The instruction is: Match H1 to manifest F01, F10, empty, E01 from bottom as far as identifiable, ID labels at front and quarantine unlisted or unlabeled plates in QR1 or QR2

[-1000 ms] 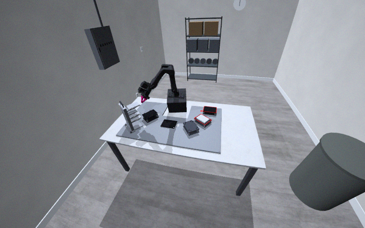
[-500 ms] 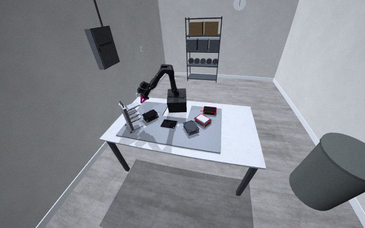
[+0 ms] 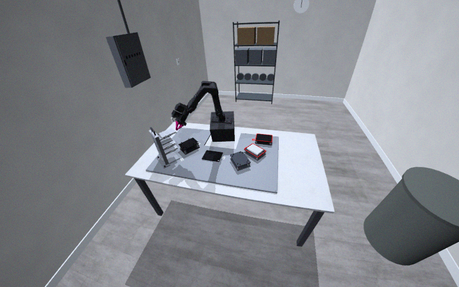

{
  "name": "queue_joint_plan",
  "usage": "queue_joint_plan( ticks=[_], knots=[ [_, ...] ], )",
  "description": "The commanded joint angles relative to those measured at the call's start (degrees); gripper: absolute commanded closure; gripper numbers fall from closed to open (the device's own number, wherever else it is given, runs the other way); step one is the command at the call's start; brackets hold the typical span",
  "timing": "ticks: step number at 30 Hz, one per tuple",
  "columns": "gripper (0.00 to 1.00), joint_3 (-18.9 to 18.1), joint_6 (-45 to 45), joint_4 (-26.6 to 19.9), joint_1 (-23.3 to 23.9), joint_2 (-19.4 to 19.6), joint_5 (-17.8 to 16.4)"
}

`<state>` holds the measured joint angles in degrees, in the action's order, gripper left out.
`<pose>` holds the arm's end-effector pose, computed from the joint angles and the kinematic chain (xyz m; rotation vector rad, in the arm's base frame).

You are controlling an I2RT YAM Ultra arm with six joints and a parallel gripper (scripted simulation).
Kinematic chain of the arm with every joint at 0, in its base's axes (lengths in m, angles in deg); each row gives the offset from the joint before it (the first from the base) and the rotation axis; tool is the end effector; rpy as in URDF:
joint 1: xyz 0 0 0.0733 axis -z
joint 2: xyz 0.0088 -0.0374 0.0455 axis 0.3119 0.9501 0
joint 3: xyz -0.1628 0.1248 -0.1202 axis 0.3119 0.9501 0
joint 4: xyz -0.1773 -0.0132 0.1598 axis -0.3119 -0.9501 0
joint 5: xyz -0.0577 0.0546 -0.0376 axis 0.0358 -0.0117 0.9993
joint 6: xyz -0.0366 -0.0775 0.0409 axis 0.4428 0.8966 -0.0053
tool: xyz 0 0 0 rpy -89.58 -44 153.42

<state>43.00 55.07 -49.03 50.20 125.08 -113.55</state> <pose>0.1674 -0.2969 0.1329 0.8394 1.9716 -0.1382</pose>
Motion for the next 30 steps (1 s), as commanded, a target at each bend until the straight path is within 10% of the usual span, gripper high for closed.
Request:
queue_joint_plan(
  ticks=[1,30],
  knots=[
    [1.0,-1.01,-0.12,0.15,0.03,-0.14,0.1],
    [1.0,-4.63,-1.08,-0.38,-1.3,2.43,1.15]
  ],
)
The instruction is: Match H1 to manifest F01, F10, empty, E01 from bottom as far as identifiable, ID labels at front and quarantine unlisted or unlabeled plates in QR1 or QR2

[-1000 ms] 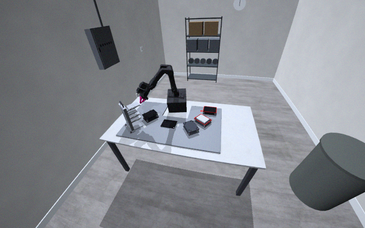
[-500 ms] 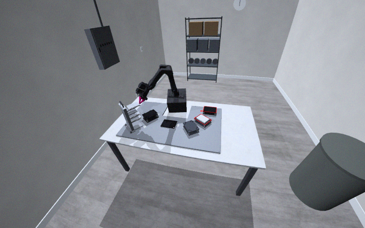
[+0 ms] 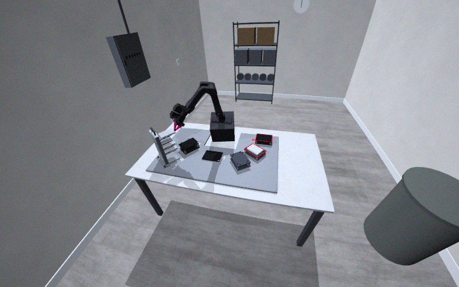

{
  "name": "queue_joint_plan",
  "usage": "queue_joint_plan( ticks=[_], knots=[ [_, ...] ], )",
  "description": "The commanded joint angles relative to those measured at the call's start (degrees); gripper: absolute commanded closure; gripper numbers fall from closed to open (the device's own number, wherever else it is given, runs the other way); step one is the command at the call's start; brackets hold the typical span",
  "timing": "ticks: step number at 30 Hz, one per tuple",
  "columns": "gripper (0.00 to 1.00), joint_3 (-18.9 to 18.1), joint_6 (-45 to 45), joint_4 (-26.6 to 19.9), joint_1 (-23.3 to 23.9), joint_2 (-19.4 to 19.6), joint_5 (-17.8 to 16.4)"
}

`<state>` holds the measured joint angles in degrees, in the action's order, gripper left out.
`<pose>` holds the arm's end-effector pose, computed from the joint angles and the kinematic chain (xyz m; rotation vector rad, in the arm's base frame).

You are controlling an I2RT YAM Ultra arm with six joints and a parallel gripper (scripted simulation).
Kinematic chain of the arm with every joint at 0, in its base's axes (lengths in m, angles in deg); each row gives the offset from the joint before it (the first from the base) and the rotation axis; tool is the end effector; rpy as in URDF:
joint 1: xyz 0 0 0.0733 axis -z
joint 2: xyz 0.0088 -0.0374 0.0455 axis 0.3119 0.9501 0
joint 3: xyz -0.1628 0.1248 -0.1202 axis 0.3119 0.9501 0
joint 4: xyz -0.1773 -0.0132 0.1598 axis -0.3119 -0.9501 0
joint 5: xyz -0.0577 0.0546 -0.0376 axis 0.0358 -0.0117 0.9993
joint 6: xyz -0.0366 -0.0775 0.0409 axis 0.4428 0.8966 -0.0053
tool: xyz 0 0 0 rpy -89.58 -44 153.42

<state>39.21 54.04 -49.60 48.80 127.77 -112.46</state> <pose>0.1789 -0.3066 0.1363 0.8395 1.9716 -0.1382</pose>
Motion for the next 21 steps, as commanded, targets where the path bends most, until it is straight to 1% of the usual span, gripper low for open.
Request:
queue_joint_plan(
  ticks=[1,21],
  knots=[
    [1.0,-0.99,-0.09,0.17,0.05,-0.15,0.09],
    [1.0,-3.69,-0.72,-0.35,-0.82,1.69,0.79]
  ],
)
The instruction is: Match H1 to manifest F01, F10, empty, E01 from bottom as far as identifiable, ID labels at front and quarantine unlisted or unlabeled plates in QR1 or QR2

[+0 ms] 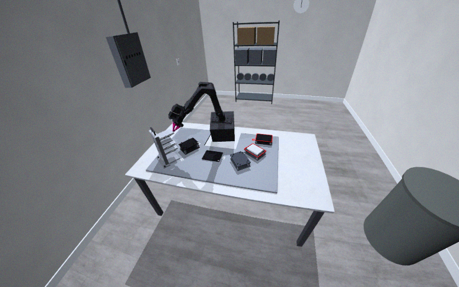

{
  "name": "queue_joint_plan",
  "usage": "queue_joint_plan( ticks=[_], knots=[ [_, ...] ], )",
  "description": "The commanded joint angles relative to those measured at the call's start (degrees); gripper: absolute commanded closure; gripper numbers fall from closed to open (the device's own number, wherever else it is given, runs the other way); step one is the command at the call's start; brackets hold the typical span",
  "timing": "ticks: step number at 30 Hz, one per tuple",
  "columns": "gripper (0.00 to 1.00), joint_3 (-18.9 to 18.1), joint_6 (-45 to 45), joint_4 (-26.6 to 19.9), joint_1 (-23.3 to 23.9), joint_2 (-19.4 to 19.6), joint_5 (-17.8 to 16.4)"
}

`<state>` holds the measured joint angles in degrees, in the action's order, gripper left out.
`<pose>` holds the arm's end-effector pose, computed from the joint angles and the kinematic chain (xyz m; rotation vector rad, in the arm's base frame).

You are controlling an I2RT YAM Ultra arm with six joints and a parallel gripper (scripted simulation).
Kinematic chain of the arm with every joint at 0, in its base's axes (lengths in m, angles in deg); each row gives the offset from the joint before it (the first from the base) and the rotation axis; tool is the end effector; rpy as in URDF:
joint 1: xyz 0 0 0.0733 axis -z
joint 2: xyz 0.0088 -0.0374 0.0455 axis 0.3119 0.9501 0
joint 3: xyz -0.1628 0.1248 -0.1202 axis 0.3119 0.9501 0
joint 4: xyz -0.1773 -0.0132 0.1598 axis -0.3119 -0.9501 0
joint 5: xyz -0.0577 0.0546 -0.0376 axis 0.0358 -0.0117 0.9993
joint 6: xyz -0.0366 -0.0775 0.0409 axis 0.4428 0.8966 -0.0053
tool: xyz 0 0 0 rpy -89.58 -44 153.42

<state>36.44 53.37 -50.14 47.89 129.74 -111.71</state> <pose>0.1871 -0.3135 0.1383 0.8409 1.9723 -0.1378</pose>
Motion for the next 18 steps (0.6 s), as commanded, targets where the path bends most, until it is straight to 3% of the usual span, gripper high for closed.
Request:
queue_joint_plan(
  ticks=[1,18],
  knots=[
    [1.0,-1.07,-0.08,0.16,0.05,-0.17,0.08],
    [1.0,-3.38,-0.56,-0.35,-0.64,1.37,0.63]
  ],
)
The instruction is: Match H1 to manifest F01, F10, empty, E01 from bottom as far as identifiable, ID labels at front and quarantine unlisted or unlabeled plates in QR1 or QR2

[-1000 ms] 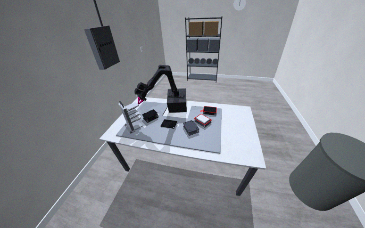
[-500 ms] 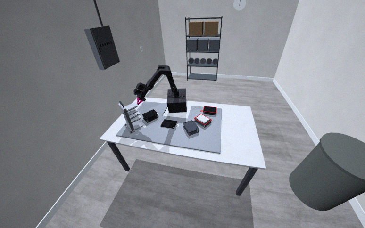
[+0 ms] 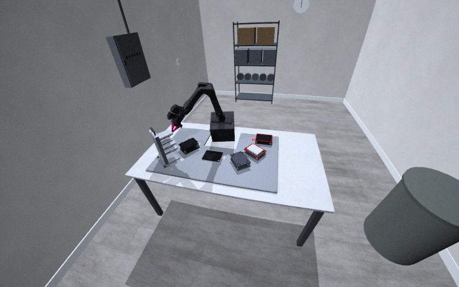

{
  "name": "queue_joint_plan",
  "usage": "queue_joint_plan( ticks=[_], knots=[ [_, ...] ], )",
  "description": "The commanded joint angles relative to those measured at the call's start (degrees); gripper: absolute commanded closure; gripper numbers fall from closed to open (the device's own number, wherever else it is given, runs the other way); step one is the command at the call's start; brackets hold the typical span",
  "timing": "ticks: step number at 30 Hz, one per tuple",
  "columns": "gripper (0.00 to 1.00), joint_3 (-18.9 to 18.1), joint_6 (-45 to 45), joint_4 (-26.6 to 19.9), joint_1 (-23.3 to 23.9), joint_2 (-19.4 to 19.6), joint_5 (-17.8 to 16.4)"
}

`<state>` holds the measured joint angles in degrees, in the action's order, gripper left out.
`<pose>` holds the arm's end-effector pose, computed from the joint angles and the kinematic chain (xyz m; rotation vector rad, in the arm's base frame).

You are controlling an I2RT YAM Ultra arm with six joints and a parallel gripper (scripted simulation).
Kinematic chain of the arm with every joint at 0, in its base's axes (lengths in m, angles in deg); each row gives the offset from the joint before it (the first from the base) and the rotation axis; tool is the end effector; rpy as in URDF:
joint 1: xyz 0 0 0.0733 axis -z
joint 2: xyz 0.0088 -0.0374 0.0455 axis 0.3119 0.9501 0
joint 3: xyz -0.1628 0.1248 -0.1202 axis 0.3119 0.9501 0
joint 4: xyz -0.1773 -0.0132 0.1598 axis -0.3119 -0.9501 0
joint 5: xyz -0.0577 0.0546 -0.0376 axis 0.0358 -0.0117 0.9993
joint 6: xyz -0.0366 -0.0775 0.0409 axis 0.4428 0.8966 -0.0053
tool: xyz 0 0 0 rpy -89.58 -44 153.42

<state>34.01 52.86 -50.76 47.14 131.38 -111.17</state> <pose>0.1941 -0.3192 0.1401 0.8410 1.9733 -0.1361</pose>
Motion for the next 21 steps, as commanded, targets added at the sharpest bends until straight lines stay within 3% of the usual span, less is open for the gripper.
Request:
queue_joint_plan(
  ticks=[1,21],
  knots=[
    [1.0,-1.11,-0.09,0.22,0.06,-0.16,0.12],
    [1.0,-2.13,-0.29,-0.03,-0.22,0.5,0.34]
  ],
)
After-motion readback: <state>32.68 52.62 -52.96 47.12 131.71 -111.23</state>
